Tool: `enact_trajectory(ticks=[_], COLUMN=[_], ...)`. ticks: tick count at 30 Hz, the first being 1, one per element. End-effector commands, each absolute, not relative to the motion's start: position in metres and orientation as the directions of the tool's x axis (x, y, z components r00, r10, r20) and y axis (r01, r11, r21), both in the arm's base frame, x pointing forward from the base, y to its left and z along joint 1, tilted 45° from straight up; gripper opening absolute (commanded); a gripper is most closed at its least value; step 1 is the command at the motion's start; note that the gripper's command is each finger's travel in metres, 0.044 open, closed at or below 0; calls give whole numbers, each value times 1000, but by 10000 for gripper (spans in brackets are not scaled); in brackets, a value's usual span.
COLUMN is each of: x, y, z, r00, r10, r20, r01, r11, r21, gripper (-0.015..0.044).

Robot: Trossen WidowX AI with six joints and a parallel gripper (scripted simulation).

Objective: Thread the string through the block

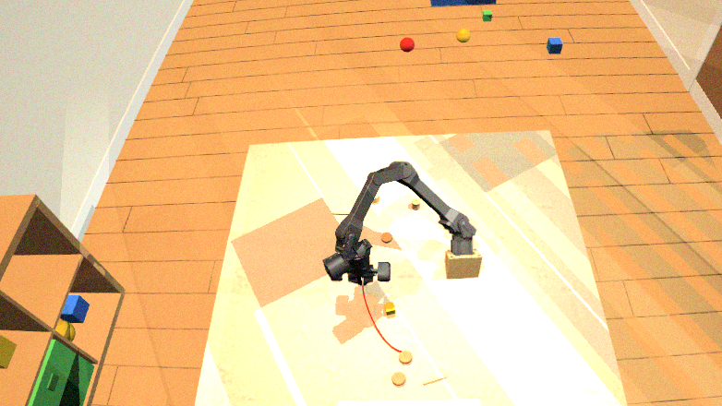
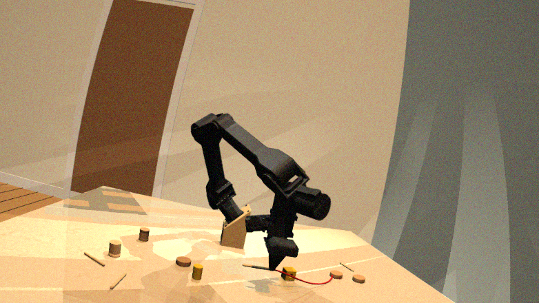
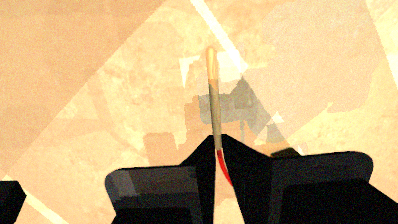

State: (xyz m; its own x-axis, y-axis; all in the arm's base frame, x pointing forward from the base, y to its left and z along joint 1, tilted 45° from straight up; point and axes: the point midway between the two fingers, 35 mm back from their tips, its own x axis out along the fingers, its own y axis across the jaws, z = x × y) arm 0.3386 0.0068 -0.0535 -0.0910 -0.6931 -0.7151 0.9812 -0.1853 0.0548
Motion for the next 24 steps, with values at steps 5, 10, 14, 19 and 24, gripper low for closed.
enact_trajectory(ticks=[5, 10, 14, 19, 24], x=[339, 339, 340, 341, 342], y=[8, 8, 10, 13, 17], z=[-52, -52, -53, -56, -59], r00=[-90, -90, -89, -89, -88], r10=[-693, -693, -693, -692, -692], r20=[-715, -715, -716, -716, -717], r01=[981, 981, 993, 991, 957], r11=[-185, -185, -121, 11, 142], r21=[55, 56, -7, -133, -254], gripper=[0, 0, 0, 0, 0])
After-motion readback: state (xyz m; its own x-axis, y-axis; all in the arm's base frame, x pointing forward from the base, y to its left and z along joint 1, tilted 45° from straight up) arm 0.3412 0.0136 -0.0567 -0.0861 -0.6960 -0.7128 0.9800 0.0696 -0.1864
